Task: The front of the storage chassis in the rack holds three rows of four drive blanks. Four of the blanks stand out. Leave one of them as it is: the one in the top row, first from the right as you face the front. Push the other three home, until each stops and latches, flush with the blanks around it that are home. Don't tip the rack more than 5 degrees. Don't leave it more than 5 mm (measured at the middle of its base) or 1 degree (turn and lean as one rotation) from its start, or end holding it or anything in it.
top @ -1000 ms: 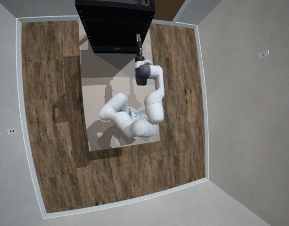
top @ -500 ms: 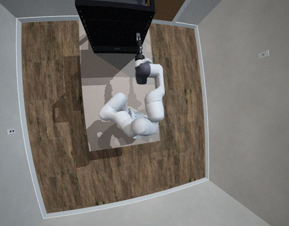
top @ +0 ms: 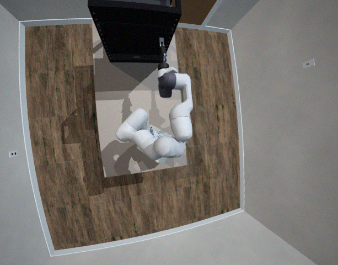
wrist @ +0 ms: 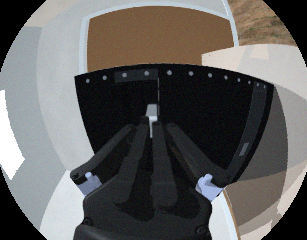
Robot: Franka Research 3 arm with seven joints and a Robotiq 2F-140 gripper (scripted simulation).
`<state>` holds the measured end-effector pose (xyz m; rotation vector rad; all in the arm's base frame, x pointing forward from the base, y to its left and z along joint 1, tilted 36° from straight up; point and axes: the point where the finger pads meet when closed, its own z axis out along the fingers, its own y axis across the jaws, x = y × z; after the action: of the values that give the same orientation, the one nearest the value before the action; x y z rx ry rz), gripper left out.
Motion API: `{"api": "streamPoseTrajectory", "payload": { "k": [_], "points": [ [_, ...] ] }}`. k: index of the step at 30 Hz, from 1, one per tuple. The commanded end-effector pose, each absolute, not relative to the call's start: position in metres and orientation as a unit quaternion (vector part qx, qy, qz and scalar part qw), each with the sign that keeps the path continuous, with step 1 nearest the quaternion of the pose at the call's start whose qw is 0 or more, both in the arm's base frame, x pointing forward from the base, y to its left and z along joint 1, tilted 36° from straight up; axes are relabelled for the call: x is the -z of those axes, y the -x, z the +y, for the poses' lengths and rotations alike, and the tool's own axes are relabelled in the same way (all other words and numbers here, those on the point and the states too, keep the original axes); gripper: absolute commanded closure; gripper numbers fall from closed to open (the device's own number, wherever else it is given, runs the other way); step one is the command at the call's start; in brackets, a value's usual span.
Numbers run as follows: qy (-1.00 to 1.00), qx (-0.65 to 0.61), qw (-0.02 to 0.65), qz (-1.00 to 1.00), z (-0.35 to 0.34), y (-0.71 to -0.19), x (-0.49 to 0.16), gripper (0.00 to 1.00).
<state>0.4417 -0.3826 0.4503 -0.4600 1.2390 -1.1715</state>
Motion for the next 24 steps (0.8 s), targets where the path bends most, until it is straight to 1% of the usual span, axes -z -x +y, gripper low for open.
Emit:
{"api": "streamPoseTrajectory", "payload": {
  "k": [1,24],
  "points": [
    [0.196,0.519,0.634,0.538,-0.3891,-0.4421,-0.4581,1.0],
    [0.196,0.519,0.634,0.538,-0.3923,-0.444,-0.4619,1.0]
  ]
}}
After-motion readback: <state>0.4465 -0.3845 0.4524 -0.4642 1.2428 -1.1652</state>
